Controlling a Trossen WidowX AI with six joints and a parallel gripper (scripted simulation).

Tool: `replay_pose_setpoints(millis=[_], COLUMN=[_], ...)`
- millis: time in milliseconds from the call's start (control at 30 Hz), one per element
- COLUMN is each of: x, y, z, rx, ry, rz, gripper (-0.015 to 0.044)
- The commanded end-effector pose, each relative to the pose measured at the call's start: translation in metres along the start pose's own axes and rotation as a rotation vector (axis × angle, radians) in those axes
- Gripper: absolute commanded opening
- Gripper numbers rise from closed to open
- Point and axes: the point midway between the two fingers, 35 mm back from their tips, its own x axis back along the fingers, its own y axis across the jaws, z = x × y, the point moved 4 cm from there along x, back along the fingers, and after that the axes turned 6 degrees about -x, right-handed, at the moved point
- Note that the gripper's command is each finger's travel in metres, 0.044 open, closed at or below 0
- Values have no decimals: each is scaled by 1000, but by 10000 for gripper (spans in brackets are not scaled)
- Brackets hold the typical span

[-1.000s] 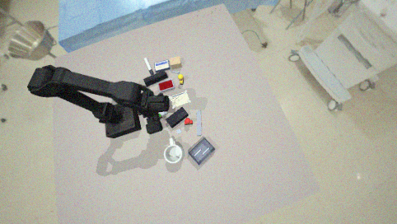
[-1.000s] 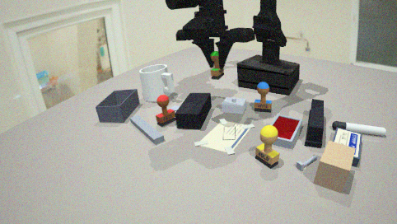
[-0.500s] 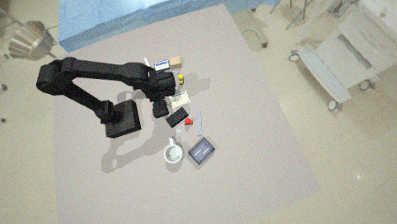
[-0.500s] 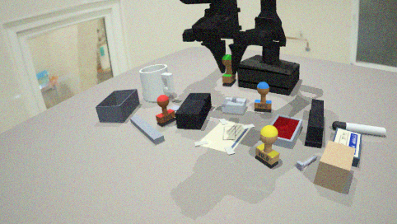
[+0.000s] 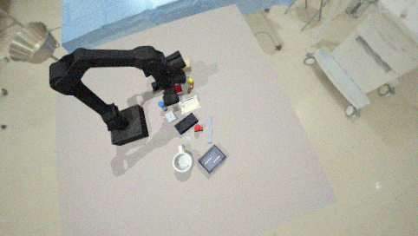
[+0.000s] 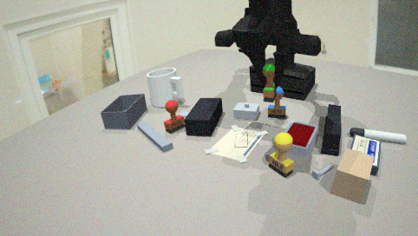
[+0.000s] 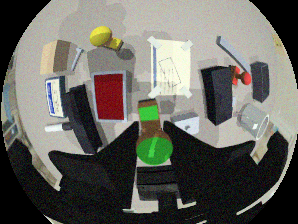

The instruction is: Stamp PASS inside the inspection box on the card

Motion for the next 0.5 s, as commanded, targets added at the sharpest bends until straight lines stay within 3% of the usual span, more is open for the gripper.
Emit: replay_pose_setpoints(millis=[0, 233, 467], x=[-1, -2, -4], y=[21, 60, 64], z=[-1, 0, 1], rx=[-6, -5, -5], ry=[5, 8, 8], rz=[-5, -10, -11], gripper=[0, 0, 0])
